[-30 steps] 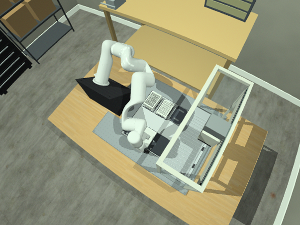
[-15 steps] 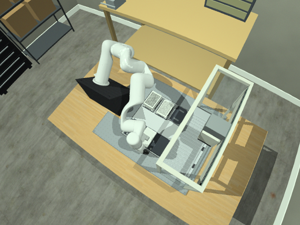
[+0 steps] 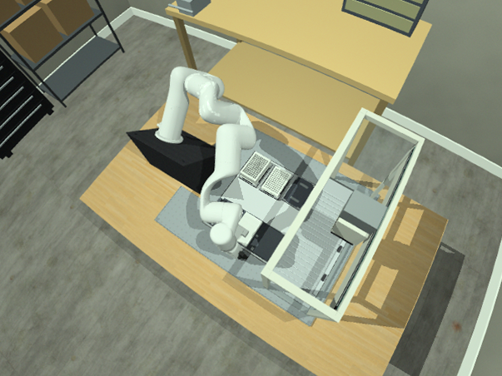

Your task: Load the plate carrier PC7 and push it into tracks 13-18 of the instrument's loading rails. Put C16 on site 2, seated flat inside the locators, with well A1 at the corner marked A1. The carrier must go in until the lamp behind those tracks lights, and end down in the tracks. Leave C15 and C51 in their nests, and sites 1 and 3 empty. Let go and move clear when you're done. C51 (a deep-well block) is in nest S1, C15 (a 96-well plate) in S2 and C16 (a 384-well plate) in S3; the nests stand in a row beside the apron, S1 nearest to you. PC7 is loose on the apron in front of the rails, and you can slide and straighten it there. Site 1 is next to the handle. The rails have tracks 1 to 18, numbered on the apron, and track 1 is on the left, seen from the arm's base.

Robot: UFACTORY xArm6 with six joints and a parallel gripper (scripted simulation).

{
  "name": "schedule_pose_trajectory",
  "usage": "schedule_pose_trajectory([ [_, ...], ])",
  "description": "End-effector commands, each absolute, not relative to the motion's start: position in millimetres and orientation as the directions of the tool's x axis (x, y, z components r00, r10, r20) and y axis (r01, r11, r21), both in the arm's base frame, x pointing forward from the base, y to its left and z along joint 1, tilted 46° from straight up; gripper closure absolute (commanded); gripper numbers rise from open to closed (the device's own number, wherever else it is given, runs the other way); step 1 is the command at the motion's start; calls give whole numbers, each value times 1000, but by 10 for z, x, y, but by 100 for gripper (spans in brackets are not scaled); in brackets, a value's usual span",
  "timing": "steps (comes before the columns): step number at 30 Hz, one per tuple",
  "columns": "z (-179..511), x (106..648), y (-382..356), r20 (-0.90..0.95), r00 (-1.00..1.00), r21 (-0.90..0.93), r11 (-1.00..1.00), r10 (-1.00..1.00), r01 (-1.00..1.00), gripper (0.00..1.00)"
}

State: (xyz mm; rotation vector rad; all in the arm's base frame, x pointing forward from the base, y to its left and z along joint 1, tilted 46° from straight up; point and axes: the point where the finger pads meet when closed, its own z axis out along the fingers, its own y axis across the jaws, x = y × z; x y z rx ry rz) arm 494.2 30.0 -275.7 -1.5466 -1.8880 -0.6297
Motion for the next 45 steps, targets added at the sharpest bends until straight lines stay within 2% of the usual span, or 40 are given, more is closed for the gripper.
schedule_pose_trajectory([
  [1, -2765, 4967, 265, 712, -132, -14, 202, 689, 979, 0],
  [45, -2782, 5014, 42, 712, -132, -14, 202, 689, 979, 0],
])
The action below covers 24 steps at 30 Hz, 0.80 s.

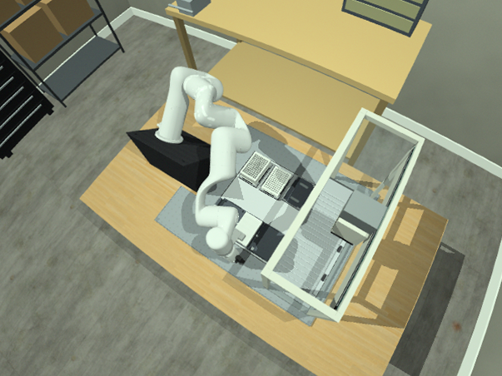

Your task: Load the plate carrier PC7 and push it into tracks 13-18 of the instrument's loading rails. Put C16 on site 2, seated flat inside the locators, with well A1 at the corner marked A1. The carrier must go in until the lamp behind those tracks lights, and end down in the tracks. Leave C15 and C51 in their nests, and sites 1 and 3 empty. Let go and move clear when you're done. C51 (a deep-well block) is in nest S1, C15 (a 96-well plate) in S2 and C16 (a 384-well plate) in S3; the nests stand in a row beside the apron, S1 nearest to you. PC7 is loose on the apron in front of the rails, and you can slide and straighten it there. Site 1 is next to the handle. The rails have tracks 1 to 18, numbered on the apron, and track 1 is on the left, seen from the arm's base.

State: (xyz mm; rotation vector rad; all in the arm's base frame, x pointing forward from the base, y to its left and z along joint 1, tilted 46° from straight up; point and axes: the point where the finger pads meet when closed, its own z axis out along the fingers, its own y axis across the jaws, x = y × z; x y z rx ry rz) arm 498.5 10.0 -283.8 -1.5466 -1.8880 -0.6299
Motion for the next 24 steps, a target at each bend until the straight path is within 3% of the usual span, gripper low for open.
schedule_pose_trajectory([
  [1, -2782, 5014, 42, 712, -132, -14, 202, 689, 979, 0],
  [24, -2548, 5065, -191, 712, -132, -14, 202, 689, 979, 0],
])
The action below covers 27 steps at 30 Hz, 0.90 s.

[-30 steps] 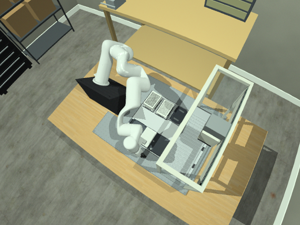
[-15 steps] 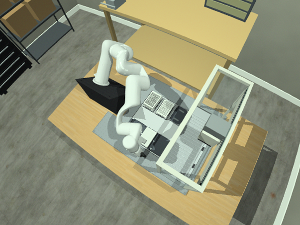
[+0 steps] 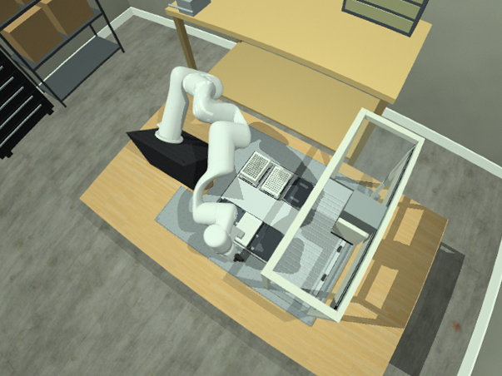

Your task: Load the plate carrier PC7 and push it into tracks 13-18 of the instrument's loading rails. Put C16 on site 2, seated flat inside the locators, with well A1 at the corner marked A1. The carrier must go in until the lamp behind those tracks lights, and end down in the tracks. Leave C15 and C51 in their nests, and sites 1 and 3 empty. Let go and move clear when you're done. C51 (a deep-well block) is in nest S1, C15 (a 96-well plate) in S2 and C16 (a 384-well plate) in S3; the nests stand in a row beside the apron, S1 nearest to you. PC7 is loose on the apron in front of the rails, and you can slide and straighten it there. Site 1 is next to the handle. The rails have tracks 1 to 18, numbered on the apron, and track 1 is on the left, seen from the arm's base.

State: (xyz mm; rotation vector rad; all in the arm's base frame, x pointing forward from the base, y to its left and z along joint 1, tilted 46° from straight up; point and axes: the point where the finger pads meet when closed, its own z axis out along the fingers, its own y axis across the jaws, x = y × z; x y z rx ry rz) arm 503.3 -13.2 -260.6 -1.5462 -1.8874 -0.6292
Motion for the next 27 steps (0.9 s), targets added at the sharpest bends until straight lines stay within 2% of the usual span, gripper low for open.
schedule_pose_trajectory([
  [1, -2536, 5068, -202, 712, -132, -14, 202, 689, 979, 0],
  [27, -2256, 5130, -482, 712, -132, -14, 202, 690, 979, 0],
])
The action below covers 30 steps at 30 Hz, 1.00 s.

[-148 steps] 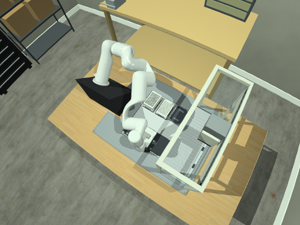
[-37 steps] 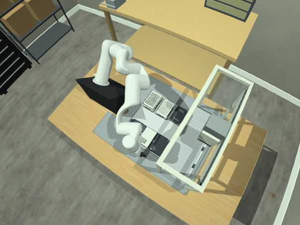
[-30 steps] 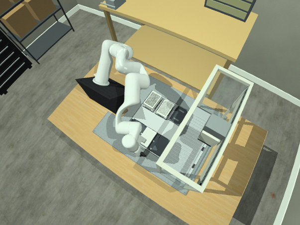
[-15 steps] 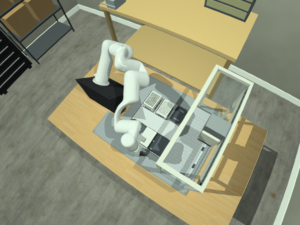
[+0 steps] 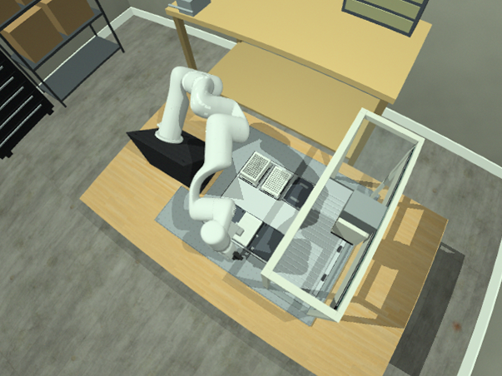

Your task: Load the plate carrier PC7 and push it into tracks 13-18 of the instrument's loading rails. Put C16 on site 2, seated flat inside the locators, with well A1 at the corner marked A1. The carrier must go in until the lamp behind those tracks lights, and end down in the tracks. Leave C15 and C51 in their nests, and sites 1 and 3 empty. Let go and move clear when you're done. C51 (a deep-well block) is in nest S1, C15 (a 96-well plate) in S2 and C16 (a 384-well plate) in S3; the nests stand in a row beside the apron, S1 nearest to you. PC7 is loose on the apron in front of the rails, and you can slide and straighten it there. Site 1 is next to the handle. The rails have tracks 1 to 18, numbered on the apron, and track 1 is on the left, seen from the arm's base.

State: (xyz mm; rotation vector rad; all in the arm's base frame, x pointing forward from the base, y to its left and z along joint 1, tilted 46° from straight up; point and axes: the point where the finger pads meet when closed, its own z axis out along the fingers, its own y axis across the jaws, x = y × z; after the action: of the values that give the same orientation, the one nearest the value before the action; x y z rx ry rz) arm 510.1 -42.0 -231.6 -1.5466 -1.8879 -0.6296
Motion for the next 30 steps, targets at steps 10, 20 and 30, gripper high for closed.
schedule_pose_trajectory([
  [10, -2162, 5150, -575, 712, -132, -14, 202, 690, 979, 0],
  [20, -2081, 5168, -655, 712, -132, -14, 202, 690, 979, 0],
  [30, -2002, 4991, -614, 704, -1, -109, 109, 710, 988, 18],
])
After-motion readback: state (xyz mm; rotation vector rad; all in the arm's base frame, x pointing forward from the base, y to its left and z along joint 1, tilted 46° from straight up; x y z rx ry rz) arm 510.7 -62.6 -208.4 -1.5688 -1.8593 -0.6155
